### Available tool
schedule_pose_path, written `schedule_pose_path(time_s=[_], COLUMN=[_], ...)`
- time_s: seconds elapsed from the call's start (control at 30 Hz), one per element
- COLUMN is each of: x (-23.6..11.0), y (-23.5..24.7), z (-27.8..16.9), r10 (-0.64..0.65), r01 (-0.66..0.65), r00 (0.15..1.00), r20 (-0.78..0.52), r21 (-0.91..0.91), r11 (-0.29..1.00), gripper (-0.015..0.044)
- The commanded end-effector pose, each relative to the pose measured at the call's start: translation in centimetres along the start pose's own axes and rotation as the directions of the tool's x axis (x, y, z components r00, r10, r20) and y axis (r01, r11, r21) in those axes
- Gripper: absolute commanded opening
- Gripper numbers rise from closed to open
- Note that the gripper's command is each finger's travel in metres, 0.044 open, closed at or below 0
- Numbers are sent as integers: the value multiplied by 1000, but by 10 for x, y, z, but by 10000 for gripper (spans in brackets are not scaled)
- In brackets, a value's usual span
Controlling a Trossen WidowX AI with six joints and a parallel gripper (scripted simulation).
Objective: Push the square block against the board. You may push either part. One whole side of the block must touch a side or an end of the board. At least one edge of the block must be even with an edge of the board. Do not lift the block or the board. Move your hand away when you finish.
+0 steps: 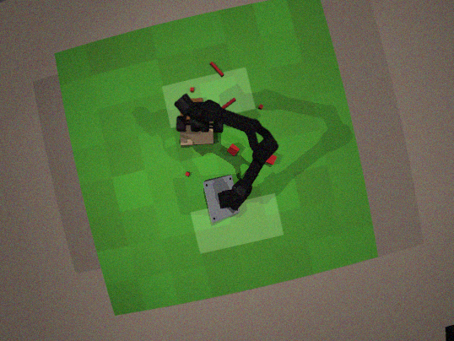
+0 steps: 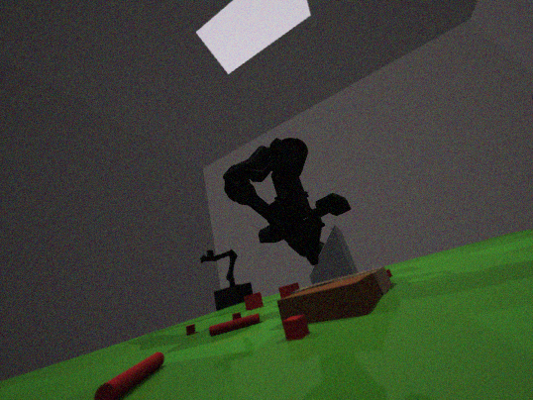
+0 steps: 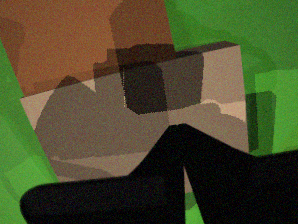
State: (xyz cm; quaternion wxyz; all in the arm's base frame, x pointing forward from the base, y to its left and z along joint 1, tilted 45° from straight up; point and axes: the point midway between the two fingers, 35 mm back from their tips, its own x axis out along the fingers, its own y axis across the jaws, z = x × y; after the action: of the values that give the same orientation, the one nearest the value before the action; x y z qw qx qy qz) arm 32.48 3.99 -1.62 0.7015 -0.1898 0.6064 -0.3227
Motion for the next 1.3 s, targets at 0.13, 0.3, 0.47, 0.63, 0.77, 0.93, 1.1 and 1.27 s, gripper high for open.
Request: schedule_pose_path(time_s=[0.13,0.3,0.47,0.63,0.77,0.93,1.1,1.27], x=[-3,-3,-3,-3,-2,-1,0,1], y=[24,37,50,63,73,85,97,109], z=[0,-2,-4,-8,-10,-14,-19,-24], r10=[9,8,8,7,6,5,3,-1], r01=[-8,-7,-5,-4,-3,-2,0,1], r00=[1000,1000,1000,1000,1000,1000,1000,1000], r20=[3,2,2,1,1,1,1,1], r21=[-285,-446,-593,-722,-808,-894,-955,-991], r11=[958,895,806,692,589,449,296,135], gripper=[0,0,0,0,0,0,0,0])
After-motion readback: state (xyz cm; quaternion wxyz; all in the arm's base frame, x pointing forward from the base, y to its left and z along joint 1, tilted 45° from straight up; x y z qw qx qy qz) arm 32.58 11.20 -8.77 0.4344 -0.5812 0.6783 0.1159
